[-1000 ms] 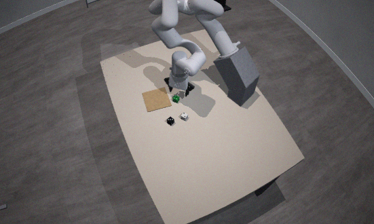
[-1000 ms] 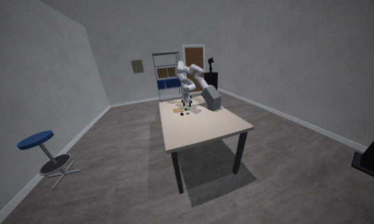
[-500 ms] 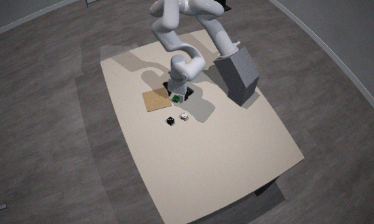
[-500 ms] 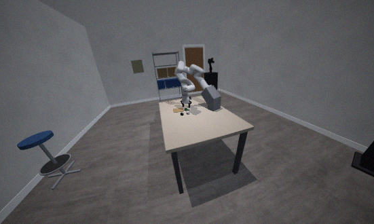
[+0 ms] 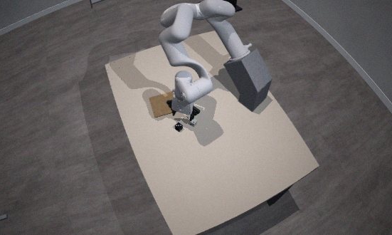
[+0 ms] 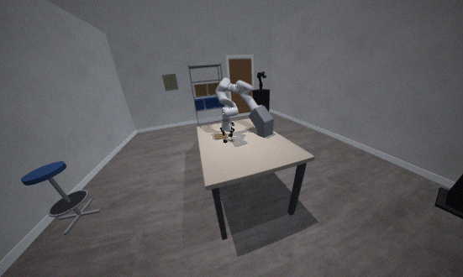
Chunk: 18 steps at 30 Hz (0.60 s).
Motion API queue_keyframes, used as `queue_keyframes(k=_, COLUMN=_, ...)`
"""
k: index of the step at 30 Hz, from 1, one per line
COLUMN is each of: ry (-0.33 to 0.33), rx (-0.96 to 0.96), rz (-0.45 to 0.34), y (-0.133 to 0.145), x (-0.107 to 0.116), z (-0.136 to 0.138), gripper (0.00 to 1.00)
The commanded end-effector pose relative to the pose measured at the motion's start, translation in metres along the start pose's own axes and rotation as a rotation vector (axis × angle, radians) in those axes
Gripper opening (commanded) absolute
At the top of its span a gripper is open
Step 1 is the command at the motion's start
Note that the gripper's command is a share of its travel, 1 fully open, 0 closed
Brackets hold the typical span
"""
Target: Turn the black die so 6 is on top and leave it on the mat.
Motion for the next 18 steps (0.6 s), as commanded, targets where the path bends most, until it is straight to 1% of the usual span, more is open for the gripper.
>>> queue_keyframes(k=1, ry=-0.003, rx=0.002, rz=0.026, y=0.0201, x=-0.0007, z=0.0057, gripper=1.0)
queue_keyframes(k=18, ry=-0.003, rx=0.003, rz=0.026, y=0.0232, x=-0.0008, z=0.0069, gripper=1.0)
Point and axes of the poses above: the point where the finger pads meet when closed, its own x axis back along the fingers, its own z axis across the jaws, y = z × x, the point moved 6 cm from there along x, back along the fingers, and after that the axes turned 12 degrees about -x, right-handed, at the moved point
